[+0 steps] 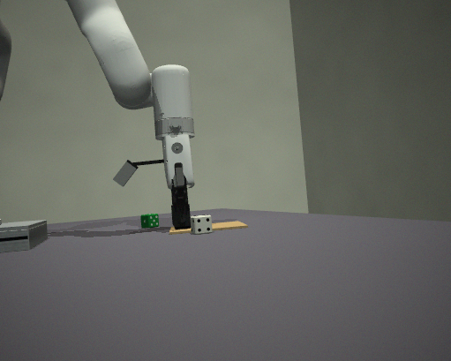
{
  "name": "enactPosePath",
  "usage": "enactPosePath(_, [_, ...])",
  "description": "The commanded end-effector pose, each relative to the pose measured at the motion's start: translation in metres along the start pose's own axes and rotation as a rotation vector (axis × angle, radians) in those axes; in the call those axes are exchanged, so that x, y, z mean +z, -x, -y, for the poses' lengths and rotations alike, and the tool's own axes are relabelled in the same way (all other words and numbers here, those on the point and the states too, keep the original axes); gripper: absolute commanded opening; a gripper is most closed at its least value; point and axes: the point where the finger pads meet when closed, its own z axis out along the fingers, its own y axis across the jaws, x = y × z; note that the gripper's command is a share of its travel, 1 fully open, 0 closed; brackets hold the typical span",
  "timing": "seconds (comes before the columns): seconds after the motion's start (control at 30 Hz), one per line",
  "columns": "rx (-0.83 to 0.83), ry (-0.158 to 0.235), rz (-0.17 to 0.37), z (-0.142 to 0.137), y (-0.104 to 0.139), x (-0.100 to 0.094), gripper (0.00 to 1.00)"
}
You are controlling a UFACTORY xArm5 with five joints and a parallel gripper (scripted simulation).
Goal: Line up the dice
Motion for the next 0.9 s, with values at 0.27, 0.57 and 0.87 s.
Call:
enactPosePath(0.27, [0.000, 0.000, 0.004, 0.000, 0.001, -0.049, 0.47])
enactPosePath(0.57, [0.000, 0.000, 0.004, 0.000, 0.001, -0.081, 0.47])
enactPosePath(0.87, [0.000, 0.000, 0.004, 0.000, 0.001, -0.088, 1.00])
